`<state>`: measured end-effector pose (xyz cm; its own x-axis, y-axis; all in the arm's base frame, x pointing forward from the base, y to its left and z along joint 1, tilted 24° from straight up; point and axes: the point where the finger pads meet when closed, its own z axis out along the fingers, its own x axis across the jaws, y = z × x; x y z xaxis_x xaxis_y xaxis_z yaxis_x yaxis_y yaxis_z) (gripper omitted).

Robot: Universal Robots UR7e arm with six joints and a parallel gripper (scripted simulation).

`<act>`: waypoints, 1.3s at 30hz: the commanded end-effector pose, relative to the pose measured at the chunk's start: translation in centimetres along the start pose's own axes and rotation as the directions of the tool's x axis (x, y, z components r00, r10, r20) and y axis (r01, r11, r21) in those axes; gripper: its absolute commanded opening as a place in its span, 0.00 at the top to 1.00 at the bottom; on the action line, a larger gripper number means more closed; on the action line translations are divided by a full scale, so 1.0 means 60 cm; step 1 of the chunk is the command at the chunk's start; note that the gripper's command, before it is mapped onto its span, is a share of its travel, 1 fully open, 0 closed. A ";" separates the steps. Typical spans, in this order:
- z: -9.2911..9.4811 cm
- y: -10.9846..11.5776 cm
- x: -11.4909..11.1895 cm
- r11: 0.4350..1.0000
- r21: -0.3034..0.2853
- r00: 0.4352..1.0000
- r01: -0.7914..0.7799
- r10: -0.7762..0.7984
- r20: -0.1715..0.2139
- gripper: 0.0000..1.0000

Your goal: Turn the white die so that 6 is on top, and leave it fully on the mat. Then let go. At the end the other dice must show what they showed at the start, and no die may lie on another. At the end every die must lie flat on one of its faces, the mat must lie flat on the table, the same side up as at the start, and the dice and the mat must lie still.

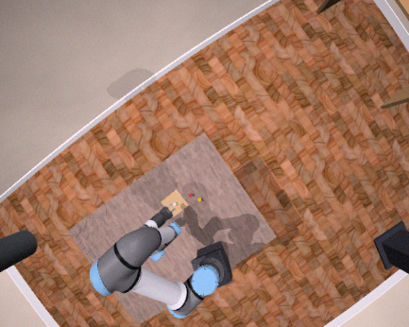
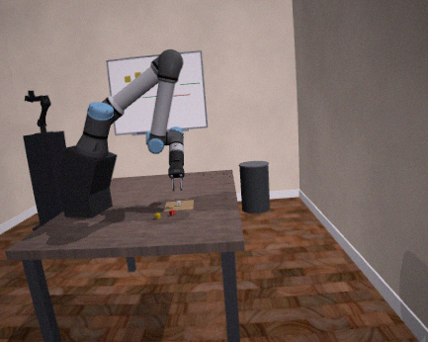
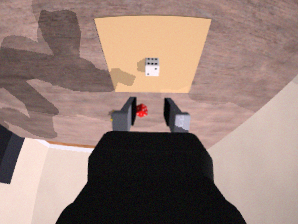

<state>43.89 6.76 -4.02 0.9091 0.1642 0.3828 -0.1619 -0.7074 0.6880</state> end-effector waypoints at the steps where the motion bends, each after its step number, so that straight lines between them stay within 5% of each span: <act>1: -0.002 -0.001 0.002 0.999 -0.053 1.000 -0.002 0.002 -0.002 0.30; 39: 0.015 -0.016 0.002 0.998 -0.056 1.000 -0.002 0.002 -0.003 0.30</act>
<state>44.29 6.88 -4.74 0.9081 0.1647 0.3849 -0.1845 -0.6678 0.7211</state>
